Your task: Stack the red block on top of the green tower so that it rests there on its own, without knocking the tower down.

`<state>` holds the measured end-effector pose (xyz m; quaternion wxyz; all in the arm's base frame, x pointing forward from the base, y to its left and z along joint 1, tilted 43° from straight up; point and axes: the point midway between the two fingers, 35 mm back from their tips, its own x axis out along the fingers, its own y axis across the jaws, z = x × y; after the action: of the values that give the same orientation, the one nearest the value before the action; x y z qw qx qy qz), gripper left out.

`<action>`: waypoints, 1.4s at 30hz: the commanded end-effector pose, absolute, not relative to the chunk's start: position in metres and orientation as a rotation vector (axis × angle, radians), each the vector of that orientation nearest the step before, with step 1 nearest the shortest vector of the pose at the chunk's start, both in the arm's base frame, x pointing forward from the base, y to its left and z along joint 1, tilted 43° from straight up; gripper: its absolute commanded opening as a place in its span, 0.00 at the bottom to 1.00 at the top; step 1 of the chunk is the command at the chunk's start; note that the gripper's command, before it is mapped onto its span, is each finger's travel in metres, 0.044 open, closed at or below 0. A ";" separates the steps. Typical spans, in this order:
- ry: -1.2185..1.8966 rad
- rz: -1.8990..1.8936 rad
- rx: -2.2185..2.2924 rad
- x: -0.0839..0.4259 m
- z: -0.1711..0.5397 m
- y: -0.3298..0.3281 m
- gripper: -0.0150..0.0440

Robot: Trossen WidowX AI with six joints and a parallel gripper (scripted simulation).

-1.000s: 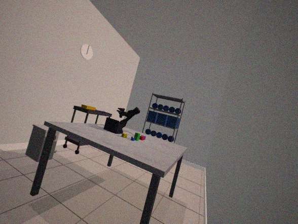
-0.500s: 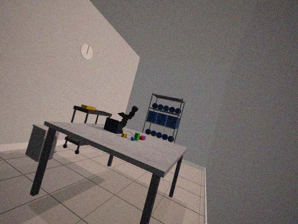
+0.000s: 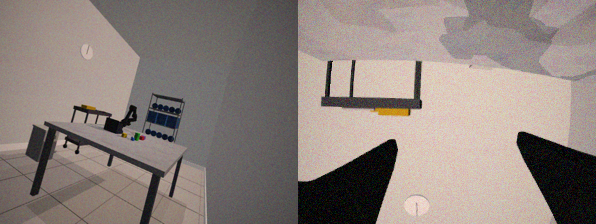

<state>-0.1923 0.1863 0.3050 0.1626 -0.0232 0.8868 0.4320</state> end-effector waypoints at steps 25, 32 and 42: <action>1.636 1.446 0.337 -0.003 0.291 0.303 1.00; 1.440 1.413 0.365 0.053 0.292 0.308 1.00; 1.271 1.353 0.278 0.123 0.273 0.298 1.00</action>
<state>0.1028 0.3014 0.2786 0.5709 0.1301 0.5594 0.5867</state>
